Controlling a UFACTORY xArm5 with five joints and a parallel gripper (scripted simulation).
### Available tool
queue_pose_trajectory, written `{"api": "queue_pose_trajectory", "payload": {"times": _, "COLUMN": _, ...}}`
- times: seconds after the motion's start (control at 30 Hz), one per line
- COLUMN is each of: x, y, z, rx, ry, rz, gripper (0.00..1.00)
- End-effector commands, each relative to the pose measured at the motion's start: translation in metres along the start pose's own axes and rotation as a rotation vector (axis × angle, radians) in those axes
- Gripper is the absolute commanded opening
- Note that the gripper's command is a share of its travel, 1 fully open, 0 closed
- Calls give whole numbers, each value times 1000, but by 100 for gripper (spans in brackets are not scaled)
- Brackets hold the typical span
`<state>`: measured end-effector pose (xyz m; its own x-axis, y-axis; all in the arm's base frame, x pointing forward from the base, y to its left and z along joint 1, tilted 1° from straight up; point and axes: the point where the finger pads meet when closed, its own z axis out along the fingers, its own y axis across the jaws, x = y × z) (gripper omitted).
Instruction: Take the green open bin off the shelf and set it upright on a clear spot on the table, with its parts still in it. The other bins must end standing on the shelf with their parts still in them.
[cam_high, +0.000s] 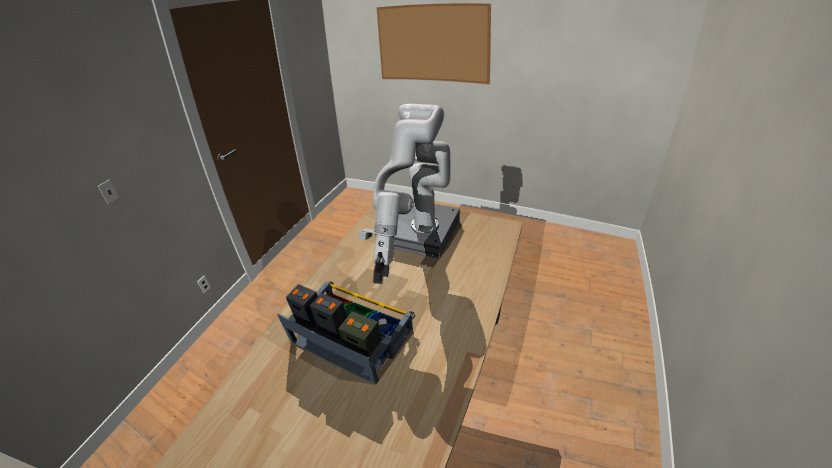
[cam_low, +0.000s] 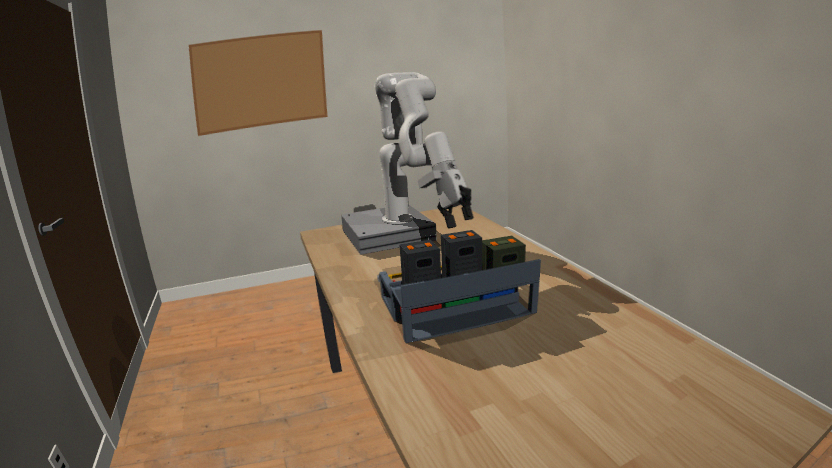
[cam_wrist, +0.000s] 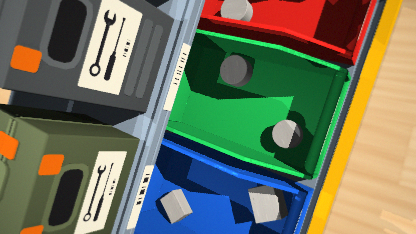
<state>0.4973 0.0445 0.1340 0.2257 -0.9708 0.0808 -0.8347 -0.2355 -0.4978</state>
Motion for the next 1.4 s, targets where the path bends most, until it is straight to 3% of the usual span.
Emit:
{"api": "queue_pose_trajectory", "payload": {"times": 0.0, "x": 12, "y": 4, "z": 6, "rx": -41, "ry": -33, "rz": 26, "gripper": 100}}
{"api": "queue_pose_trajectory", "payload": {"times": 0.87, "x": 65, "y": 31, "z": 32, "rx": -256, "ry": -21, "rz": 151, "gripper": 100}}
{"api": "queue_pose_trajectory", "payload": {"times": 0.93, "x": 65, "y": 31, "z": 32, "rx": -256, "ry": -21, "rz": 151, "gripper": 100}}
{"api": "queue_pose_trajectory", "payload": {"times": 1.37, "x": 69, "y": 33, "z": 34, "rx": -367, "ry": -14, "rz": 216, "gripper": 100}}
